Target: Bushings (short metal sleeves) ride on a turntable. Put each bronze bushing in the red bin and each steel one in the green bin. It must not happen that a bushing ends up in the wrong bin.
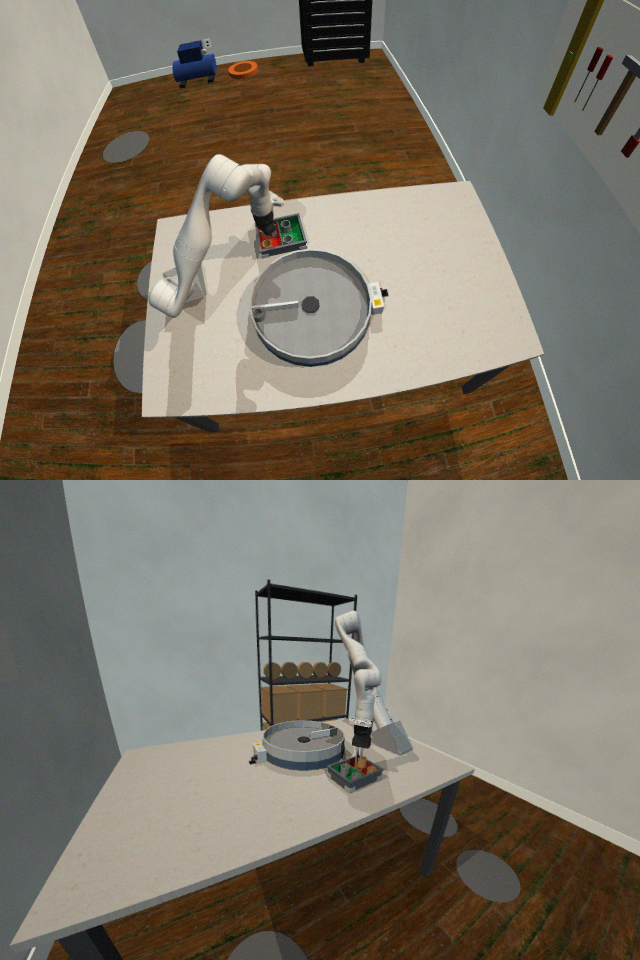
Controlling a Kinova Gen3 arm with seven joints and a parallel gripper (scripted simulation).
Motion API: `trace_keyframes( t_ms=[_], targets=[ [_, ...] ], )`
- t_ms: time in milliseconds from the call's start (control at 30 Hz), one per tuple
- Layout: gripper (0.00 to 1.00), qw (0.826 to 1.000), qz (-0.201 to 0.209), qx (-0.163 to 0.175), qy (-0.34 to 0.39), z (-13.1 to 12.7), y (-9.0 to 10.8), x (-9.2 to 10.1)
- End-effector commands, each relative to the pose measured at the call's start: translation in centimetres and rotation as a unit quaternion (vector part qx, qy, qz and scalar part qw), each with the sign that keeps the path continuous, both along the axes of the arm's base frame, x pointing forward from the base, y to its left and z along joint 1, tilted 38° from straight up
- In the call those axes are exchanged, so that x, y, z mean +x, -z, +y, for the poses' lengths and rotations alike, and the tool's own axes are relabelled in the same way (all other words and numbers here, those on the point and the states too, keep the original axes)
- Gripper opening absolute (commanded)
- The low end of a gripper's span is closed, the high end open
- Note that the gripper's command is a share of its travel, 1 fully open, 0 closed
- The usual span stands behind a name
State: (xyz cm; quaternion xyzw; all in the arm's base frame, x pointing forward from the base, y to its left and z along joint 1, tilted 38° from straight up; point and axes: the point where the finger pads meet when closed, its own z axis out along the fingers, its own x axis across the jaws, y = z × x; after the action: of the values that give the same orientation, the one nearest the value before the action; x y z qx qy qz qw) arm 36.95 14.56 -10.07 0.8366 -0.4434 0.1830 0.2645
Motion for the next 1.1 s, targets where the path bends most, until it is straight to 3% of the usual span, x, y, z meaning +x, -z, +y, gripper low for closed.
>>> trace_keyframes(
  t_ms=[0, 1067],
  targets=[
    [0.00, 1.000, -0.004, 0.001, -0.002, 0.0, 0.1, 0.2],
    [0.00, 1.000, -0.002, 0.001, -0.001, -1.0, 1.5, 0.3]
  ],
)
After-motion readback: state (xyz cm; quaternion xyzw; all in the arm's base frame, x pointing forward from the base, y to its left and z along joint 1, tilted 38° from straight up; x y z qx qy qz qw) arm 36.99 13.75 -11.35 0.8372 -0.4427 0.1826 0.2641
